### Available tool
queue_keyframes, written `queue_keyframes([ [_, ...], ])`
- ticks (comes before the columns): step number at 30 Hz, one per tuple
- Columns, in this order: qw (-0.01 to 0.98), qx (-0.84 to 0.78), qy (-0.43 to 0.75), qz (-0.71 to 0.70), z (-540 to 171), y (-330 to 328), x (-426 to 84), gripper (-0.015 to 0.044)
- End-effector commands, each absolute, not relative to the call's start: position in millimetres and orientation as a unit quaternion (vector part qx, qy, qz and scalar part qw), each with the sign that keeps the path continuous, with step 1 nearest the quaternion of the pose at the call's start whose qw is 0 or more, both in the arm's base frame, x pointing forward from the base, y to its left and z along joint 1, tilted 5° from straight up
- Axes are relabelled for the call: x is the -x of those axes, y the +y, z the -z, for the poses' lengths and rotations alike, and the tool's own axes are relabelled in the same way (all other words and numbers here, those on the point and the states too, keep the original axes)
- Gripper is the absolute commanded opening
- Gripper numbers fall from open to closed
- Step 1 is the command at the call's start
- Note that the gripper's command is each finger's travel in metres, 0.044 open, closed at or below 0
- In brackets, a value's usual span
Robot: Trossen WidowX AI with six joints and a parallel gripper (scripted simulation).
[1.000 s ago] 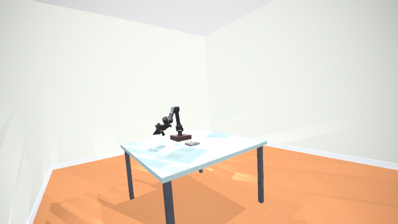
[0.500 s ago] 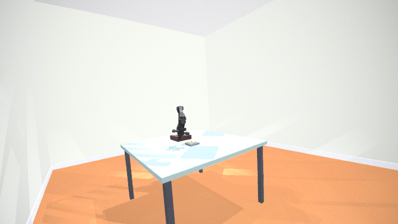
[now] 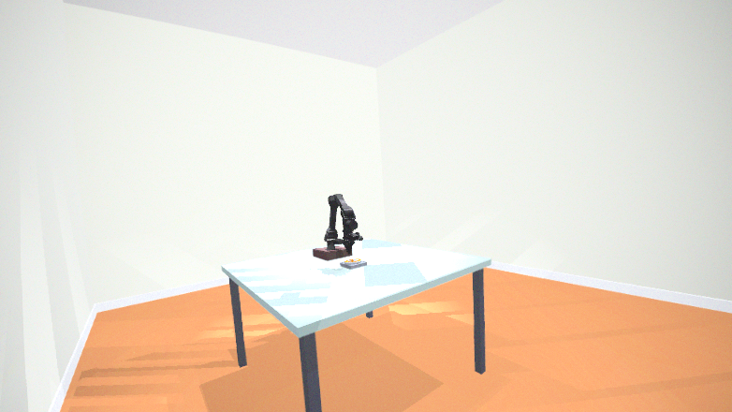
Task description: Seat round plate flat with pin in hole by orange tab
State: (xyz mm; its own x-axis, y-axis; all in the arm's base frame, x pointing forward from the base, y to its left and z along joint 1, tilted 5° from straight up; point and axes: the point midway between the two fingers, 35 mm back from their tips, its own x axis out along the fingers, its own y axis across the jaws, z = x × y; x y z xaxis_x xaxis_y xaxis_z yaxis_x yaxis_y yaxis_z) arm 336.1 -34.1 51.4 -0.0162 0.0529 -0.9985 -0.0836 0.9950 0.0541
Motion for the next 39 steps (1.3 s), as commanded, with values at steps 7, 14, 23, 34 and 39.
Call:
queue_keyframes([
  [7,0.698,0.011,0.714,-0.055,-8,-32,-330,0.0],
  [14,0.698,0.011,0.714,-0.056,-7,-29,-333,0.0],
  [23,0.698,0.011,0.713,-0.056,-7,-18,-343,0.0],
  [34,0.698,0.011,0.713,-0.056,-7,-10,-347,0.0],
  [39,0.699,0.011,0.713,-0.056,-8,-6,-348,0.0],
])
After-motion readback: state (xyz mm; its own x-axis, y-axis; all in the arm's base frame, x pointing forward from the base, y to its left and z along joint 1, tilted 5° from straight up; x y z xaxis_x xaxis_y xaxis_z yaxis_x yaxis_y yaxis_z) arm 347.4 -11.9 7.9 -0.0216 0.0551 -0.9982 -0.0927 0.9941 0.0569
